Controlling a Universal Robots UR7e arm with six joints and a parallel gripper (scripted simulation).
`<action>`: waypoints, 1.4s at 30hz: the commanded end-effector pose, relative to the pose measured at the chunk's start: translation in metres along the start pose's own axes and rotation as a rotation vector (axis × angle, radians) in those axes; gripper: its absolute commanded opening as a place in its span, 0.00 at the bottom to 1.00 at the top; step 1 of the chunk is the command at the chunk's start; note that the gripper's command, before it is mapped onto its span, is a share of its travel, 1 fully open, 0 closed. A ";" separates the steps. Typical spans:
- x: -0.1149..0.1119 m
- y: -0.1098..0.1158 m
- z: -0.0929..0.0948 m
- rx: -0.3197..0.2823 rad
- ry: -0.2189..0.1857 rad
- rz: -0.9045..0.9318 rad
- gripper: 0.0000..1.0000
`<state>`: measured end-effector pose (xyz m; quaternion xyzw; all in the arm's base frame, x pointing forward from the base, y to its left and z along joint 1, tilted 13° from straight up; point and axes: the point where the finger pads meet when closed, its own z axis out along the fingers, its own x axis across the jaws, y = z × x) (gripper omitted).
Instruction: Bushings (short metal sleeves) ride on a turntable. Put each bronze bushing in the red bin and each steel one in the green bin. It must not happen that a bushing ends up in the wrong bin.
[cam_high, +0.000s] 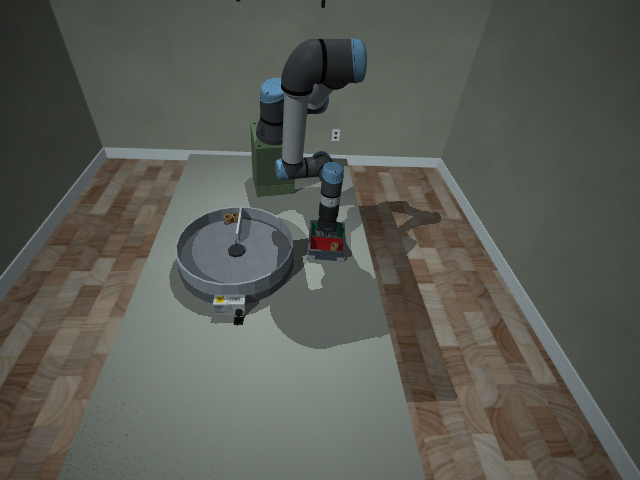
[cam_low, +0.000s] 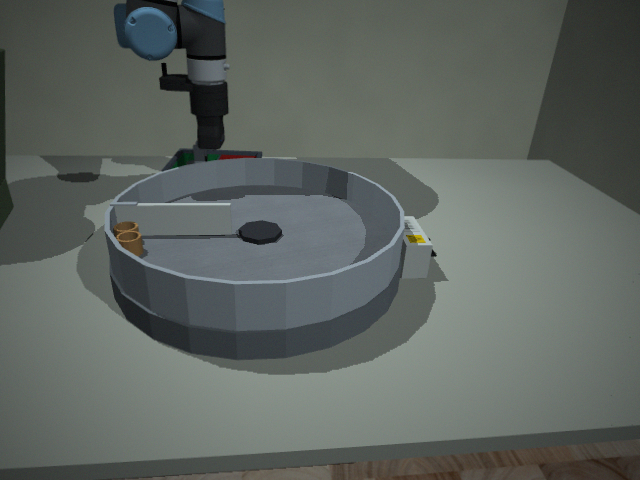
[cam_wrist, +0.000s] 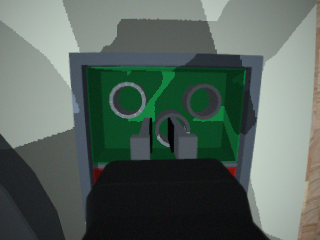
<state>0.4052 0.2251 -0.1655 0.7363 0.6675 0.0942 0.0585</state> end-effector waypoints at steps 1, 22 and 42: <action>0.000 0.000 -0.001 -0.001 0.000 0.000 0.42; 0.000 0.000 -0.007 -0.001 0.000 0.000 0.42; 0.000 0.000 -0.013 -0.001 0.000 0.000 0.42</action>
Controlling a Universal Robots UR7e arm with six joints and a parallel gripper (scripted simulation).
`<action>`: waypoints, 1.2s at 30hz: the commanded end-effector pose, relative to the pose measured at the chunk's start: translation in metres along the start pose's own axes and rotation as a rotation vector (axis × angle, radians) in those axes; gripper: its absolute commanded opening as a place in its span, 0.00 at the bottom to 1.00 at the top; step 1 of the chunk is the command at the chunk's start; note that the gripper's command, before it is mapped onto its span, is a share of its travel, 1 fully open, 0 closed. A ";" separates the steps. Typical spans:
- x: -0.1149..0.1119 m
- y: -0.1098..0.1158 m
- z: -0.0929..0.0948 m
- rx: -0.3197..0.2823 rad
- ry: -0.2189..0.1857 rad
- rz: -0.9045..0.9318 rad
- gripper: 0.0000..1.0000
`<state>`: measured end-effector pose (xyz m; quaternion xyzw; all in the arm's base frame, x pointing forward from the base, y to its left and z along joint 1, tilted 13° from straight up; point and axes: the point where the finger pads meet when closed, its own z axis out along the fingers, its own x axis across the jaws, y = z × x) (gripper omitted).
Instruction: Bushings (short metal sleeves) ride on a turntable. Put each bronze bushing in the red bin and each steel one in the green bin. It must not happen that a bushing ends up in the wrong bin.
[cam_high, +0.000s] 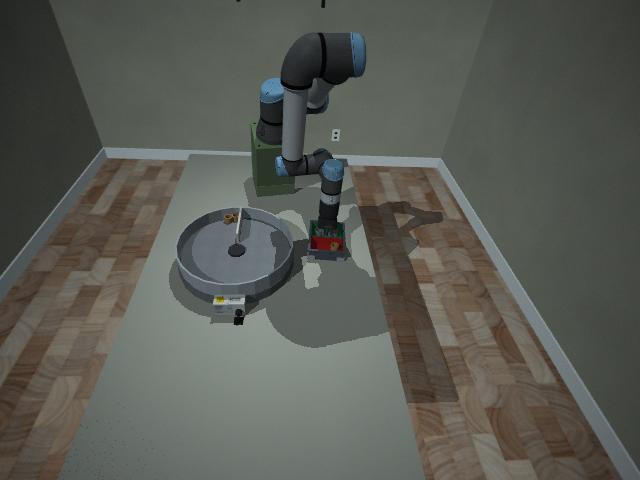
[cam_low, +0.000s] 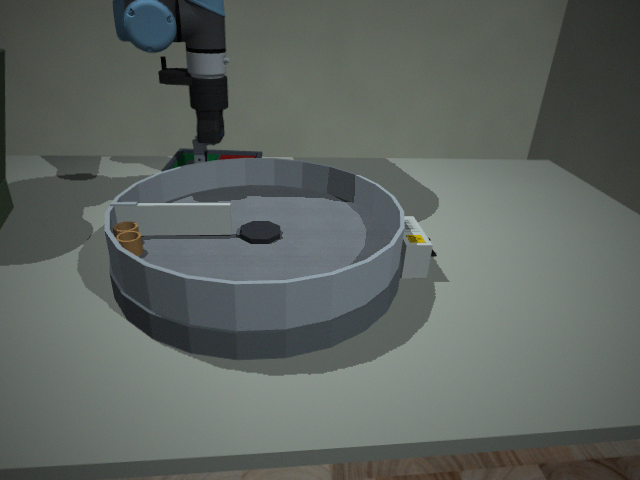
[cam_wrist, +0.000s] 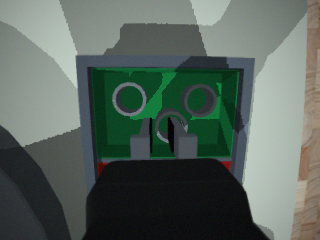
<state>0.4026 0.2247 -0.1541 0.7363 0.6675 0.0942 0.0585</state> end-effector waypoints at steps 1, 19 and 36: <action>0.000 0.000 -0.001 -0.001 0.000 0.000 0.42; 0.000 0.000 -0.007 -0.001 0.000 0.000 0.42; 0.000 0.000 -0.055 -0.001 0.000 0.000 0.42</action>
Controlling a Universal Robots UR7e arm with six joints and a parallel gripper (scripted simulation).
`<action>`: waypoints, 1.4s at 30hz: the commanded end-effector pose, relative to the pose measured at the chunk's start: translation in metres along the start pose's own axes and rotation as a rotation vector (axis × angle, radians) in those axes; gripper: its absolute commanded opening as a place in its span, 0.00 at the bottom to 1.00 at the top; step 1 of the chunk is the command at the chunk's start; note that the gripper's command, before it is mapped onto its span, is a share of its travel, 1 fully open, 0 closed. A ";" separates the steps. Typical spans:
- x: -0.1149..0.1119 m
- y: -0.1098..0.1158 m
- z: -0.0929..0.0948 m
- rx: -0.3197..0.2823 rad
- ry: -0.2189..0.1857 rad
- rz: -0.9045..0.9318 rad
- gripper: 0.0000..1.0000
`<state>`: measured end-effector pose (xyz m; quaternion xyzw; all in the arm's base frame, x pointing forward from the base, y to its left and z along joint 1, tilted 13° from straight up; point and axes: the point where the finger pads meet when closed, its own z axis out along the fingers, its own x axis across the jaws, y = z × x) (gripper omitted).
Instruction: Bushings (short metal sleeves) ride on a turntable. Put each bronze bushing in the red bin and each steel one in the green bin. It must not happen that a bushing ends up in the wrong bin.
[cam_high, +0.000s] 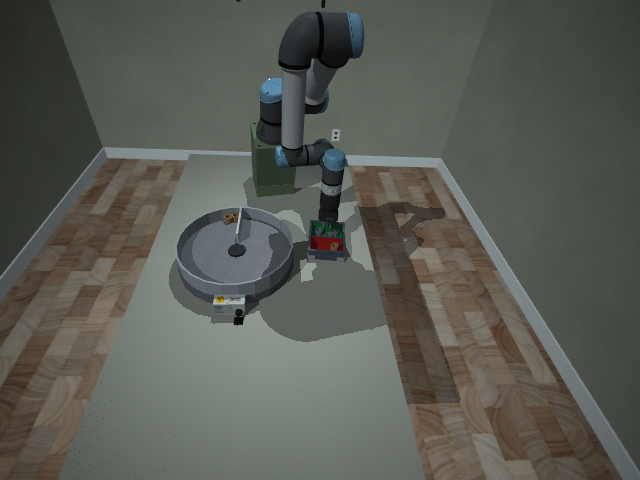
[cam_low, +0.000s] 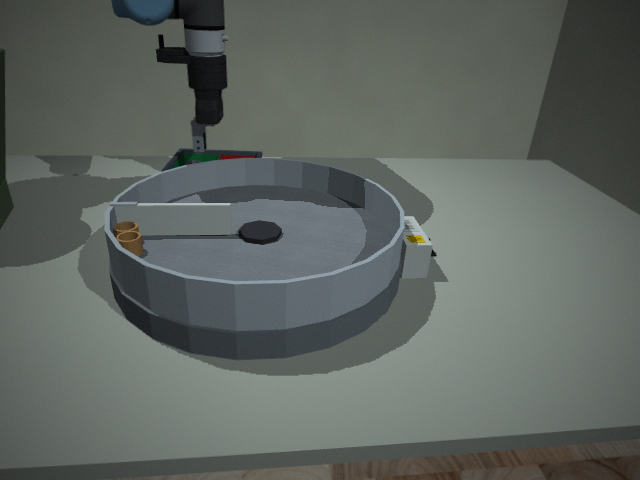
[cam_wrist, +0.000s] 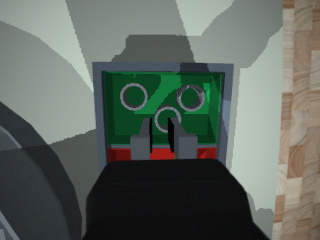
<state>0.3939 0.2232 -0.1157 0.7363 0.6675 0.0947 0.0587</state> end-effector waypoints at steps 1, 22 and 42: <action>0.000 0.001 -0.024 0.000 0.000 0.000 0.42; 0.000 0.001 -0.088 0.000 0.000 0.000 0.42; 0.000 0.001 -0.087 0.000 0.000 0.000 0.42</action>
